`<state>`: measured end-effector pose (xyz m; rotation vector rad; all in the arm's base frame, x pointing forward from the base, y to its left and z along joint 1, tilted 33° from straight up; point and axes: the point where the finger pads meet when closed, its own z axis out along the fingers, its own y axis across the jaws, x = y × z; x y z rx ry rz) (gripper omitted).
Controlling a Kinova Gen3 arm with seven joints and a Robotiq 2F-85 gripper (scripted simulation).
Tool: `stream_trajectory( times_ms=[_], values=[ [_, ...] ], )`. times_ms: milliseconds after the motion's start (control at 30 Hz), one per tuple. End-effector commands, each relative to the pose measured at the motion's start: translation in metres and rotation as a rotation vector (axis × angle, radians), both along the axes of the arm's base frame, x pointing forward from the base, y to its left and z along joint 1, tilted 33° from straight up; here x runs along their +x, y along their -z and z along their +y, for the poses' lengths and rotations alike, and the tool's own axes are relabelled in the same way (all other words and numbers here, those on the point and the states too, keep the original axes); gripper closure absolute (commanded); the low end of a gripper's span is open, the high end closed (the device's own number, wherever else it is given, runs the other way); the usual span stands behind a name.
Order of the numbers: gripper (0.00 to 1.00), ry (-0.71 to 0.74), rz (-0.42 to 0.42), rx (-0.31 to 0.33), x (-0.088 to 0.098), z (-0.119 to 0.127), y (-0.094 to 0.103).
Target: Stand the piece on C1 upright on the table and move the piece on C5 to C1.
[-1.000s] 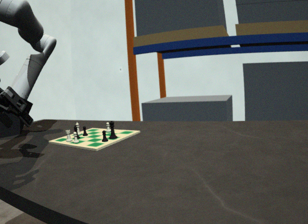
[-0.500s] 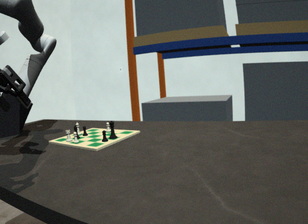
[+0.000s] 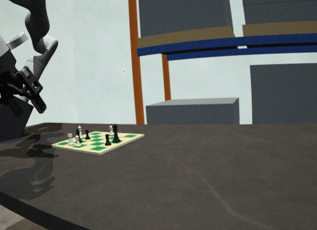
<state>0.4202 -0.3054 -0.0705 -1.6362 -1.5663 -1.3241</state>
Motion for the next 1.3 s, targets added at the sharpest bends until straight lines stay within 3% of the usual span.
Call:
stream_trajectory(
  times_ms=[0, 100, 300, 567, 667, 1000, 1267],
  values=[
    [0.0, -0.023, -0.012, -0.052, 0.024, 0.008, -0.028],
    [0.0, -0.025, -0.012, -0.071, 0.03, 0.011, -0.033],
    [0.0, -0.041, -0.017, -0.206, 0.068, 0.042, -0.068],
    [0.0, -0.062, -0.034, -0.357, 0.09, 0.084, -0.106],
    [0.0, -0.062, -0.034, -0.357, 0.09, 0.084, -0.106],
    [0.0, -0.098, -0.077, -0.57, 0.087, 0.148, -0.156],
    [0.0, -0.111, -0.096, -0.64, 0.078, 0.168, -0.171]
  ],
)
